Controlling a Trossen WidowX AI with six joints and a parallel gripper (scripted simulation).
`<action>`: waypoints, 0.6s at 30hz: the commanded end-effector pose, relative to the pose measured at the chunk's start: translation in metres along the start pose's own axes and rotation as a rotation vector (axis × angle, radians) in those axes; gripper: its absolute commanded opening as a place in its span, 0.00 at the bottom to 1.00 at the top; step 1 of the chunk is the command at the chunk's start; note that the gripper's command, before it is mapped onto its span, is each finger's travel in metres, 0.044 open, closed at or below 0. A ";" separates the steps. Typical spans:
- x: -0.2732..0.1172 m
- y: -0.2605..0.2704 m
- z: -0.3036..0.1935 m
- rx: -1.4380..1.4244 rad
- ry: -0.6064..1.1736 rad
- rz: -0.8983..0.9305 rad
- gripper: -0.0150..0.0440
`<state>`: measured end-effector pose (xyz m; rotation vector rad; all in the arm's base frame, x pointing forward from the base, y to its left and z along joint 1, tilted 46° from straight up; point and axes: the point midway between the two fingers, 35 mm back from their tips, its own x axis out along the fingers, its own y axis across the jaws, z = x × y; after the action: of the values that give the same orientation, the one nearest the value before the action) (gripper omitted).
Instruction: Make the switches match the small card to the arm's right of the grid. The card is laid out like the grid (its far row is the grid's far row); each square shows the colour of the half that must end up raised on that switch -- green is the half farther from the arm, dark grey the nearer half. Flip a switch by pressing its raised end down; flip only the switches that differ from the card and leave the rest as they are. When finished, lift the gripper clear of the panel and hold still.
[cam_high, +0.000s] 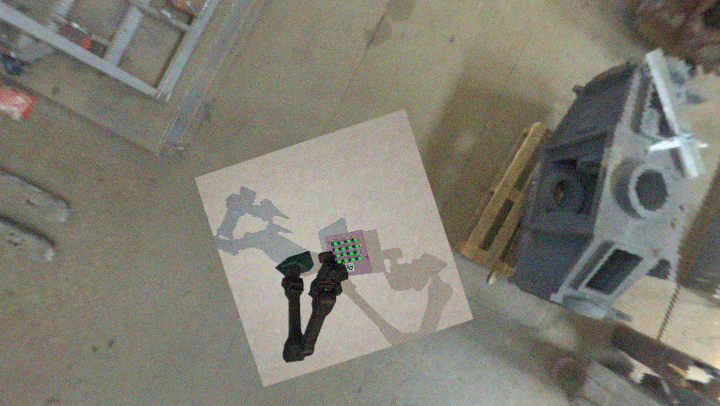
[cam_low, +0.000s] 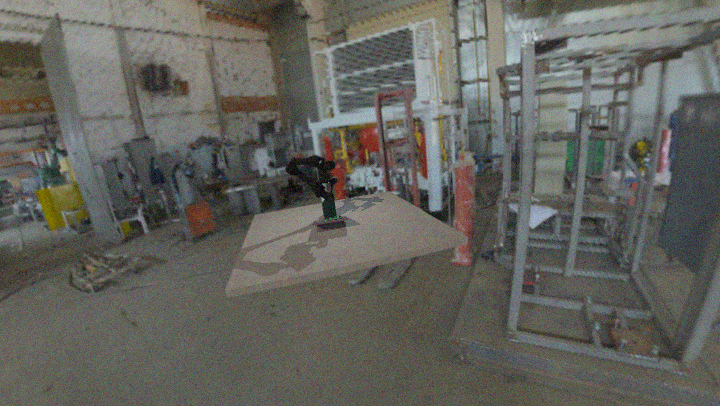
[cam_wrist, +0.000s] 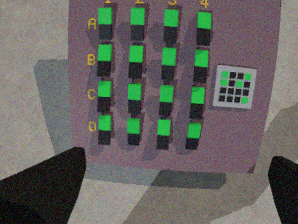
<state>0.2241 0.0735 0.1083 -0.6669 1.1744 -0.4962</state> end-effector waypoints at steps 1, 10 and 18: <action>0.002 0.001 0.002 0.000 0.000 0.001 0.89; 0.103 0.037 0.066 0.020 0.015 -0.015 0.49; 0.114 0.037 0.067 0.020 0.024 -0.015 0.25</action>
<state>0.3174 0.0455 0.0300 -0.6477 1.1819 -0.5257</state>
